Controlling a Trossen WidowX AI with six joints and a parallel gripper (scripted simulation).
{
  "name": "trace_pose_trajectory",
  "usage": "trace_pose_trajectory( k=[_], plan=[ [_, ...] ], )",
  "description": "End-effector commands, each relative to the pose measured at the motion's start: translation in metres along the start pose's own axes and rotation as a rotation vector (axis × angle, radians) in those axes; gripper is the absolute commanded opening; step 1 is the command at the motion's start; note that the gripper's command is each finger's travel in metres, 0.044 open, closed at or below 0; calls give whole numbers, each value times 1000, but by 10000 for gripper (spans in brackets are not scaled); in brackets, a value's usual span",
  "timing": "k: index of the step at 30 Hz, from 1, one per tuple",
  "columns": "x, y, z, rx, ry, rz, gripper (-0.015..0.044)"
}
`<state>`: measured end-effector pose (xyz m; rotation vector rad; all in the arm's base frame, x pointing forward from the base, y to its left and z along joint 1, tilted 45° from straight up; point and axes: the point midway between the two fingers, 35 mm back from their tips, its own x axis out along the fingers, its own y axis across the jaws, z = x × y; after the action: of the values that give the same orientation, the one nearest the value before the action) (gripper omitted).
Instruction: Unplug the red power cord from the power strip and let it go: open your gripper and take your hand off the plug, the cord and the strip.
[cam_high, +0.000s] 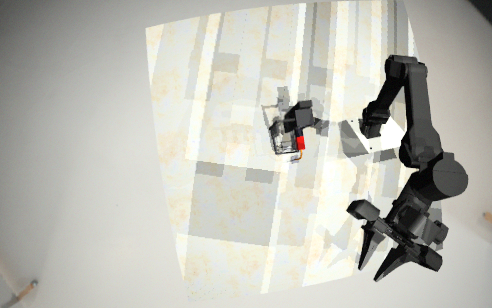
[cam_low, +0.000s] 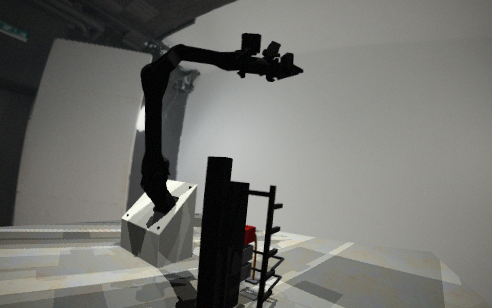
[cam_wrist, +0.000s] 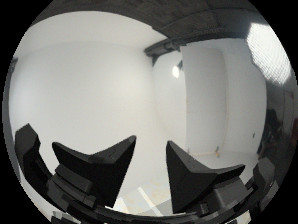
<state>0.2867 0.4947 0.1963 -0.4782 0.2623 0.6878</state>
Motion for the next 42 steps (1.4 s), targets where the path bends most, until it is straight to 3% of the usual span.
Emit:
trace_pose_trajectory(
  k=[1, 7, 14, 21, 28, 42],
  plan=[
    [17, -29, -59, -128, 183, -49, 160],
    [20, -83, -149, -320, 492, -84, 160],
    [-10, -143, -251, -519, 880, -37, 160],
    [-74, -192, -338, -675, 1281, 130, 160],
    [-159, -224, -397, -766, 1641, 431, 160],
    [-170, -230, -399, -771, 1671, 467, 160]
  ],
)
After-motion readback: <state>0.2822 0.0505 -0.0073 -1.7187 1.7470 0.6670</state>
